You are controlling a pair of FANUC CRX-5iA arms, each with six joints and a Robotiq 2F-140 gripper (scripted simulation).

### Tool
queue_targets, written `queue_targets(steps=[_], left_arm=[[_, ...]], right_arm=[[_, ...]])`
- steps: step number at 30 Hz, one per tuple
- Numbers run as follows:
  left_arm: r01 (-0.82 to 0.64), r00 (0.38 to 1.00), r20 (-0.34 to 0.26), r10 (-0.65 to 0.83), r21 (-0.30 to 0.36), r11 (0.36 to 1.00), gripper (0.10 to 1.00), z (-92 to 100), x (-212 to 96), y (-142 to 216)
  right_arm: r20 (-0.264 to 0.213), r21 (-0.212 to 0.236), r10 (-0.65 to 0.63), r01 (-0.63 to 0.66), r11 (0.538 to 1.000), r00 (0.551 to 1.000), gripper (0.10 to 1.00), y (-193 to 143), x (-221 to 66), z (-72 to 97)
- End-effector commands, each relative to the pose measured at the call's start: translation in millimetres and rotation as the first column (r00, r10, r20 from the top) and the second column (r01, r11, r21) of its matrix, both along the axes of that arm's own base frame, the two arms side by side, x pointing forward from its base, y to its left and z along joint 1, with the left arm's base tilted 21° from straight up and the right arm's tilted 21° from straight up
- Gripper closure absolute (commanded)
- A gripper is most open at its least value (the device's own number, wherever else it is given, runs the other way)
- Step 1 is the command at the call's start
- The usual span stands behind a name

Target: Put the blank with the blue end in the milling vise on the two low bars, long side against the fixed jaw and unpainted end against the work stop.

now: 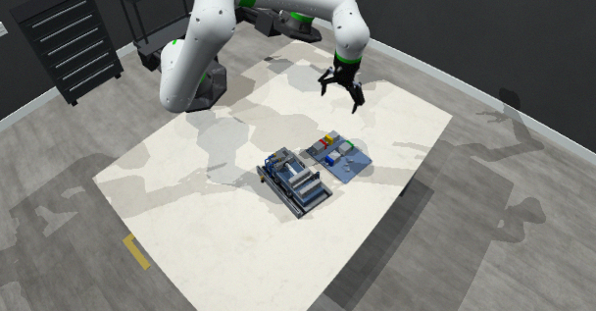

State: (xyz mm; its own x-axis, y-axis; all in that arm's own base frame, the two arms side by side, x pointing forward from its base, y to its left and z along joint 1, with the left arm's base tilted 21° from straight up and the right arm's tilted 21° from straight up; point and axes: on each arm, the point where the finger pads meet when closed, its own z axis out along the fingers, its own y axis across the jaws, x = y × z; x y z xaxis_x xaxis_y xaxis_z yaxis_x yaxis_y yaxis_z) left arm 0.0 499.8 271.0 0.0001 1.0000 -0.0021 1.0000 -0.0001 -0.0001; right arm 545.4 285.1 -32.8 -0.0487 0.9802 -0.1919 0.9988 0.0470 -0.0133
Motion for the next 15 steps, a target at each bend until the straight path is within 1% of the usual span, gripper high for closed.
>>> queue_targets(steps=[1,2,3,15], left_arm=[[0.0,1.0,0.0,0.0,0.002,1.0,0.098,1.0,0.1,0.2],[0.0,1.0,0.0,0.0,0.002,1.0,0.098,1.0,0.1,0.2],[0.0,1.0,0.0,0.0,0.002,1.0,0.098,1.0,0.1,0.2],[0.0,1.0,0.0,0.0,0.002,1.0,0.098,1.0,0.1,0.2]], right_arm=[[0.158,-0.089,-0.131,0.146,0.985,0.979,0.098,1.2,-0.3,0.8],[0.158,-0.089,-0.131,0.146,0.985,0.979,0.098,1.2,-0.3,0.8],[-0.002,0.0,0.016,-0.016,1.0,1.0,0.098,0.7,0.4,1.0],[-0.05,-0.009,0.192,-0.192,0.981,0.98,0.098,0.6,0.3,0.9]])
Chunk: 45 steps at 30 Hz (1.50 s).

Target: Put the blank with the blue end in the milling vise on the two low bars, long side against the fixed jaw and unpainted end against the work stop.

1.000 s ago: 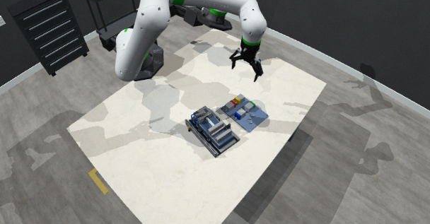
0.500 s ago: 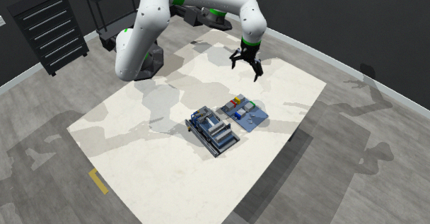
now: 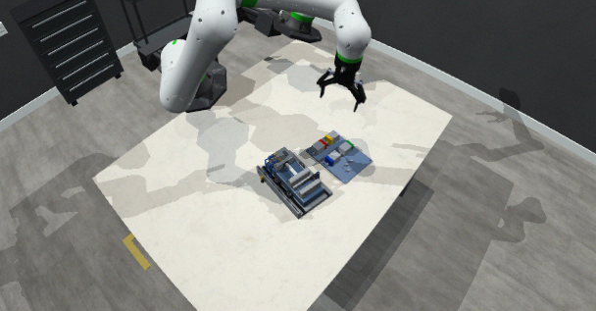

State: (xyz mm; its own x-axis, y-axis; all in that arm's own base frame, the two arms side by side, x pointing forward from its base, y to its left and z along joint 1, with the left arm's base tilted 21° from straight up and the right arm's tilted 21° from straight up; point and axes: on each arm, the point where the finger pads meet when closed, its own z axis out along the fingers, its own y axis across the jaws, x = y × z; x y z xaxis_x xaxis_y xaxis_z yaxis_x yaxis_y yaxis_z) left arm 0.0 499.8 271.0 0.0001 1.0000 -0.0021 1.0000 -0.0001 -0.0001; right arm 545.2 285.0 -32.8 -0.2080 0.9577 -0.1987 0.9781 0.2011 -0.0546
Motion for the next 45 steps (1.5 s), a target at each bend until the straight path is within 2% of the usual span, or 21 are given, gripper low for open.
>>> queue_targets(steps=[1,5,19,22,36,39,45], left_arm=[[0.0,1.0,0.0,0.0,0.002,1.0,0.098,1.0,0.1,0.2],[0.0,1.0,0.0,0.0,0.002,1.0,0.098,1.0,0.1,0.2],[0.0,1.0,0.0,0.0,0.002,1.0,0.098,1.0,0.1,0.2],[0.0,1.0,0.0,0.0,0.002,1.0,0.098,1.0,0.1,0.2],[0.0,1.0,0.0,0.0,0.002,1.0,0.098,1.0,0.1,0.2],[0.0,1.0,0.0,0.0,0.002,1.0,0.098,1.0,0.1,0.2],[0.0,1.0,0.0,0.0,0.002,1.0,0.098,1.0,0.1,0.2]], right_arm=[[-0.013,-0.002,0.052,-0.052,0.999,0.999,0.098,0.6,0.4,1.0],[-0.017,-0.004,0.072,-0.072,0.997,0.997,0.098,0.6,0.4,1.0],[-0.074,-0.01,0.274,-0.276,0.961,0.959,0.098,0.6,0.5,1.0],[-0.074,-0.011,0.279,-0.281,0.96,0.957,0.098,0.7,0.4,1.0],[-0.131,-0.005,0.468,-0.473,0.881,0.874,0.098,0.7,0.5,1.0],[-0.132,-0.006,0.473,-0.477,0.879,0.871,0.098,0.7,0.5,1.0],[-0.155,0.0,0.547,-0.553,0.833,0.823,0.098,0.7,0.5,1.0]])
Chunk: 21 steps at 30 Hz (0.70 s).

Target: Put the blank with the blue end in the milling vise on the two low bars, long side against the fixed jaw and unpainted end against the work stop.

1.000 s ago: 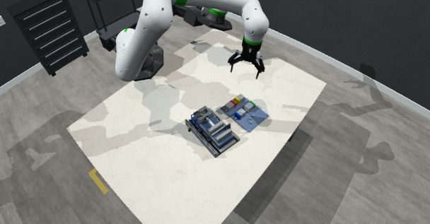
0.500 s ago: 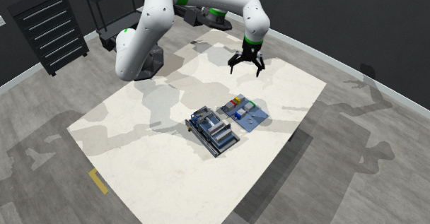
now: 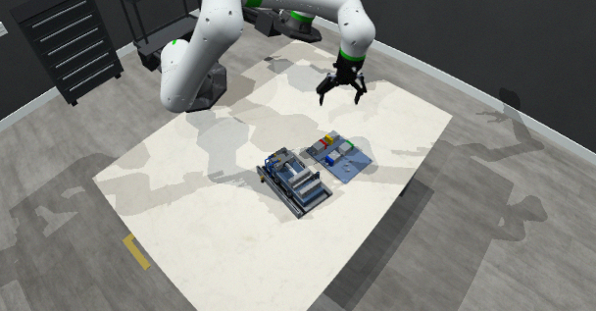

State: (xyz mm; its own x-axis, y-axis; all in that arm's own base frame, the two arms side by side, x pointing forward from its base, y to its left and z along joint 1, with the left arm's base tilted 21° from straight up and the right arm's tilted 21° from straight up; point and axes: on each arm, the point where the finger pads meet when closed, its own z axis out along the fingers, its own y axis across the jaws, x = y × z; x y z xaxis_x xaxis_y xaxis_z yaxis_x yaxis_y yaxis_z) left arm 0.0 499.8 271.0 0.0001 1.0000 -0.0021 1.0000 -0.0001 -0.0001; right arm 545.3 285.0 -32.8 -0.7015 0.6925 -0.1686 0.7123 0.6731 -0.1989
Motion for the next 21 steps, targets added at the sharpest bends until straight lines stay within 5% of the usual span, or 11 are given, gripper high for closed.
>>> queue_targets(steps=[1,21], left_arm=[[0.0,1.0,0.0,0.0,0.002,1.0,0.098,1.0,0.1,0.2],[0.0,1.0,0.0,0.0,0.002,1.0,0.098,1.0,0.1,0.2]], right_arm=[[-0.012,-0.002,0.05,-0.05,0.999,0.999,0.098,0.7,0.5,1.0],[-0.082,-0.011,0.301,-0.303,0.953,0.95,0.098,0.7,0.5,1.0]])
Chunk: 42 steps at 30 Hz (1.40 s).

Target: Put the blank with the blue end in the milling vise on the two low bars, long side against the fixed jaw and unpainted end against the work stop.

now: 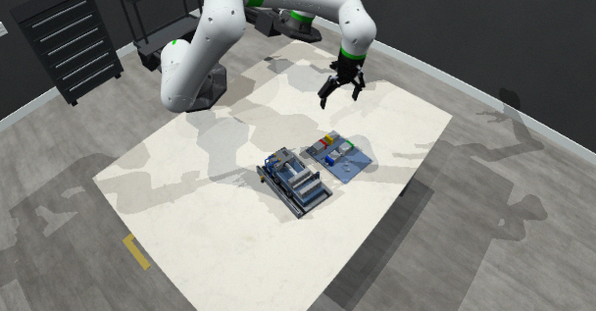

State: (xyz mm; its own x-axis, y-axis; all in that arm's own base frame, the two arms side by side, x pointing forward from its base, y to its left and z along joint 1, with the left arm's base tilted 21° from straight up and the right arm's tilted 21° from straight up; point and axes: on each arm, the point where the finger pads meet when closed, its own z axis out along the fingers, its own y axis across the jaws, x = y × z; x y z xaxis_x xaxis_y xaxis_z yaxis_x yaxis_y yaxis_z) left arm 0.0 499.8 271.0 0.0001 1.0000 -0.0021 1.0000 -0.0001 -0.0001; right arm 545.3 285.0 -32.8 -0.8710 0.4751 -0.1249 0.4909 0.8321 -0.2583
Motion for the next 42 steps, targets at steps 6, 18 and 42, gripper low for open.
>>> queue_targets(steps=[6,18,42], left_arm=[[0.0,1.0,0.0,0.0,0.002,1.0,0.098,1.0,0.1,0.2],[0.0,1.0,0.0,0.0,0.002,1.0,0.098,1.0,0.1,0.2],[0.0,1.0,0.0,0.0,0.002,1.0,0.098,1.0,0.1,0.2]], right_arm=[[-0.024,-0.005,0.095,-0.095,0.995,0.995,0.098,0.7,0.5,1.0],[-0.07,-0.01,0.26,-0.261,0.965,0.963,0.098,0.7,0.5,1.0],[-0.146,-0.003,0.51,-0.516,0.856,0.848,0.098,0.6,0.4,0.7]])
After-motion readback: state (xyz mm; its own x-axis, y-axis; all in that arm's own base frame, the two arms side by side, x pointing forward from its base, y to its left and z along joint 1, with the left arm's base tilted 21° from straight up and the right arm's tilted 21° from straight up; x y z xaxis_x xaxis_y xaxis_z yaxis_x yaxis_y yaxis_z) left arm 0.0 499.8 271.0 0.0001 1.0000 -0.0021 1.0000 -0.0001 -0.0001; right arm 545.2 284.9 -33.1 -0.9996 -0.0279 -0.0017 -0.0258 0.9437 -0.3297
